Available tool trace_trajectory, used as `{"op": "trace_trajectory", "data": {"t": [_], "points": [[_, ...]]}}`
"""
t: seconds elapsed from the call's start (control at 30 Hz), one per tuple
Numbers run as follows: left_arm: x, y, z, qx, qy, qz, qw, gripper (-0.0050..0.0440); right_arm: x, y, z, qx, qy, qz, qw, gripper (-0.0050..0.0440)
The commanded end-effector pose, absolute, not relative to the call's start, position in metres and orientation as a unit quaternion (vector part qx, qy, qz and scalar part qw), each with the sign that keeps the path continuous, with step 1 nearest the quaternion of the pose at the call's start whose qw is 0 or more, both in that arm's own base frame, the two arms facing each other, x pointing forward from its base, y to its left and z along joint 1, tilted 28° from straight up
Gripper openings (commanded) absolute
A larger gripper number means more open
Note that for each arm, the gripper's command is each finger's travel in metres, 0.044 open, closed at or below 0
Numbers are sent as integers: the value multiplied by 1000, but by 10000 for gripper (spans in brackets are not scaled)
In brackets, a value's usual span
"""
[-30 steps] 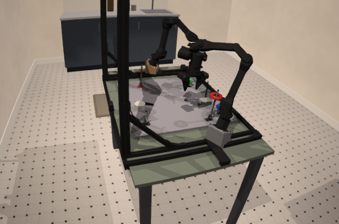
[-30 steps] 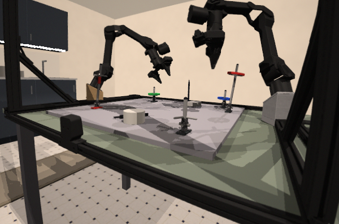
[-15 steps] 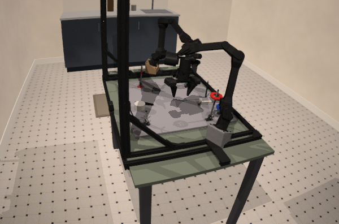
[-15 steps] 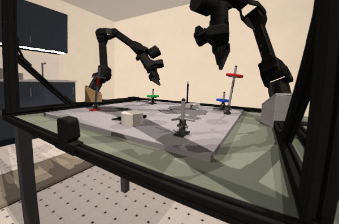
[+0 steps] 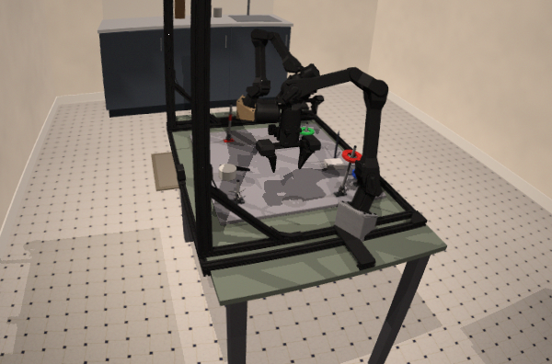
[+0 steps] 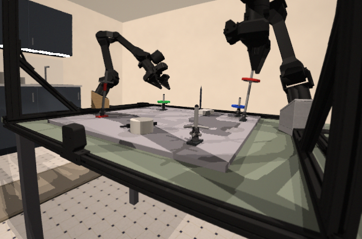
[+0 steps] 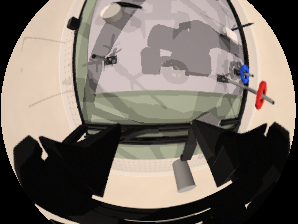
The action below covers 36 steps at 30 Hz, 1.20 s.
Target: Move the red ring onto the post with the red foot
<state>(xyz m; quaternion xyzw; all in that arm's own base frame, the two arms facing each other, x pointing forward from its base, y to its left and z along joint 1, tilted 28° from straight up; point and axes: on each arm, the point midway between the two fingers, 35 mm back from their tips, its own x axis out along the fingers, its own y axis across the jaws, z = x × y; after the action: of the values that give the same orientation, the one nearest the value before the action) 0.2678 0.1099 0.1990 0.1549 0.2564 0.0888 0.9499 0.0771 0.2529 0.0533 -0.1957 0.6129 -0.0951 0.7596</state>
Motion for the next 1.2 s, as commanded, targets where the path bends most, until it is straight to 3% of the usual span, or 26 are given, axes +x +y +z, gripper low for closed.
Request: {"op": "trace_trajectory", "data": {"t": [0.0, 0.27, 0.5, 0.77, 0.83, 1.17], "points": [[266, 105, 195, 185, 250, 76, 947, 400, 69, 257, 49, -191, 602, -103, 769, 400], [273, 105, 204, 205, 244, 69, 945, 400, 69, 257, 49, -191, 602, -103, 769, 400], [352, 100, 290, 405, 164, 4, 900, 400, 69, 257, 49, -191, 602, -103, 769, 400], [450, 76, 367, 611, 51, -31, 789, 400, 69, 257, 49, -191, 602, -103, 769, 400], [450, 76, 367, 611, 51, -31, 789, 400, 69, 257, 49, -191, 602, -103, 769, 400], [556, 22, 422, 806, -84, -9, 585, 400, 69, 257, 49, -191, 602, -103, 769, 400]]}}
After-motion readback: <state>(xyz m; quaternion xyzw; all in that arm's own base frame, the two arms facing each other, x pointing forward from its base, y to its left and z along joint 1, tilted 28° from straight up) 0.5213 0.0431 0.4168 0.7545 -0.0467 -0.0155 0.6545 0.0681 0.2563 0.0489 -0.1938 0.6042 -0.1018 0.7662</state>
